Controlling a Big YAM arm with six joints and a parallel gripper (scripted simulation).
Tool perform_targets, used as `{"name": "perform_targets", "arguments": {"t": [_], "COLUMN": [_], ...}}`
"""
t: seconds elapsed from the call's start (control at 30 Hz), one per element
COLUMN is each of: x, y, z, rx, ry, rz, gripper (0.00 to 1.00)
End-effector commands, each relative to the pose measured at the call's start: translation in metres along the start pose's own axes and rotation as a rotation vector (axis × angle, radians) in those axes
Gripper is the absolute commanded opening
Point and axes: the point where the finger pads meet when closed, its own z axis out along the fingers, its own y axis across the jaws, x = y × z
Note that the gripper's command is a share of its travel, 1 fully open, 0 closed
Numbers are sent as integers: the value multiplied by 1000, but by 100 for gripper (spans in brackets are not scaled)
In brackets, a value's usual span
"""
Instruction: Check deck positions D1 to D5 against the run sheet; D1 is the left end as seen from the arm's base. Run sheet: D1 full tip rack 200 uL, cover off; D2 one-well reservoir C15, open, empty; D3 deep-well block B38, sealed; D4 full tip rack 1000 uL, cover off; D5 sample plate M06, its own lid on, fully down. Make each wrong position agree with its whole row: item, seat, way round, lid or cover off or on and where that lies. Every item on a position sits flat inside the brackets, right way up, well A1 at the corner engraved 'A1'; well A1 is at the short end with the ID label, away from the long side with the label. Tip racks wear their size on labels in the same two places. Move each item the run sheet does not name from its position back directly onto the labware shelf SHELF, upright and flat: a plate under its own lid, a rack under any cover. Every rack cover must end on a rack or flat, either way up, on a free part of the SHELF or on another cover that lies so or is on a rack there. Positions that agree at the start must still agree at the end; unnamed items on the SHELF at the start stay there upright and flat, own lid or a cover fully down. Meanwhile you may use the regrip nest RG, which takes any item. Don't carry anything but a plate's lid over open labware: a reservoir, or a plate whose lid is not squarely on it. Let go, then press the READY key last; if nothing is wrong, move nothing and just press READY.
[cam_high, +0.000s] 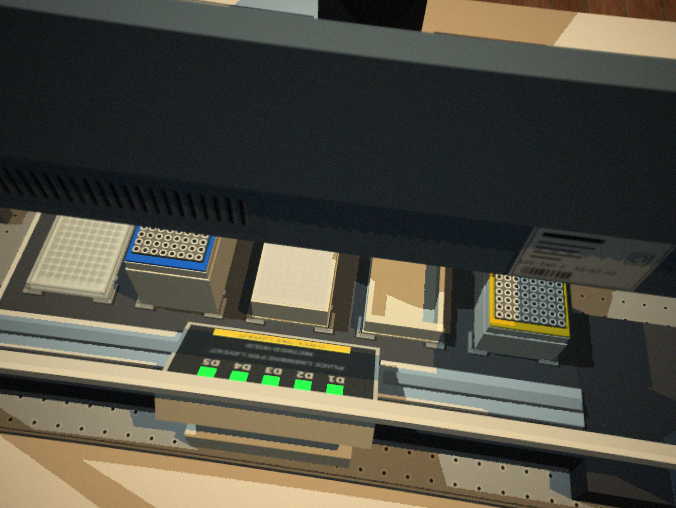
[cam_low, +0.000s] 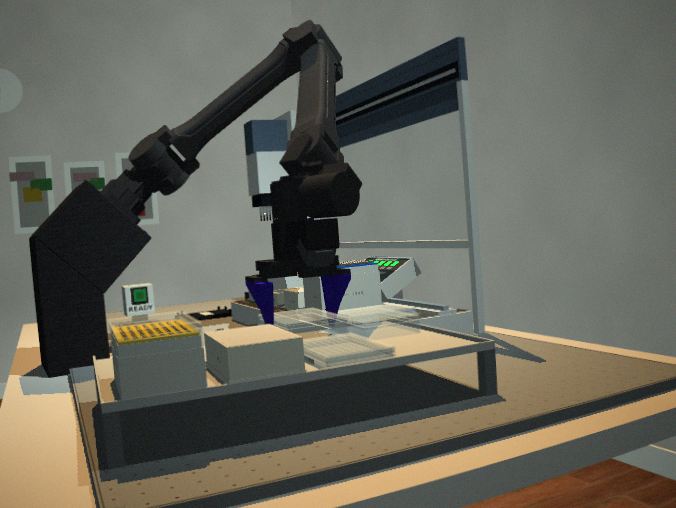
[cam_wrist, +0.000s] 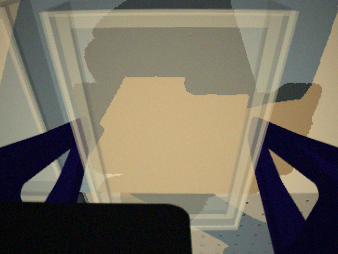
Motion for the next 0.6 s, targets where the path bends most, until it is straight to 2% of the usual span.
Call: {"name": "perform_targets", "arguments": {"t": [0.0, 0.57], "x": [-13, -16], "y": [8, 12], "z": [1, -2], "rx": [-9, -11], "ry": [-24, -30], "rz": [-6, -11], "gripper": [0, 0]}}
